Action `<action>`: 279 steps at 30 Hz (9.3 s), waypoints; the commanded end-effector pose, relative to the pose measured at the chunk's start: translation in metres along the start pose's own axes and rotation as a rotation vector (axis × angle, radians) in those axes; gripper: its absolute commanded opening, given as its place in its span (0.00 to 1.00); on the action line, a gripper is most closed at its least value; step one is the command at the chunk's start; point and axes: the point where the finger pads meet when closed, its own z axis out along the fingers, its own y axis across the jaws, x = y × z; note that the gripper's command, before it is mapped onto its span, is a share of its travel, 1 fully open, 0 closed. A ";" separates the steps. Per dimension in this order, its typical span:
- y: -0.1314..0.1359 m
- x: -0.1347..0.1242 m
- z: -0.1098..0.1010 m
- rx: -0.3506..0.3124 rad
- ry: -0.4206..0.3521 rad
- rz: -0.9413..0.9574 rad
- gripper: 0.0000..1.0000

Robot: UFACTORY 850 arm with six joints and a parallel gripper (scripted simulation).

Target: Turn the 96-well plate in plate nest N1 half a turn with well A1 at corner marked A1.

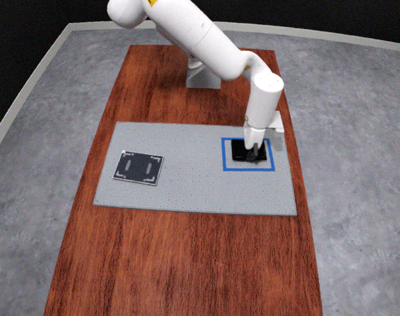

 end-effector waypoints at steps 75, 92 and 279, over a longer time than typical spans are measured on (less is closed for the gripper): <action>0.001 0.000 0.016 -0.002 0.001 0.001 0.00; 0.001 0.000 0.019 -0.002 0.001 0.001 0.00; 0.001 0.000 -0.059 0.000 0.003 2.205 1.00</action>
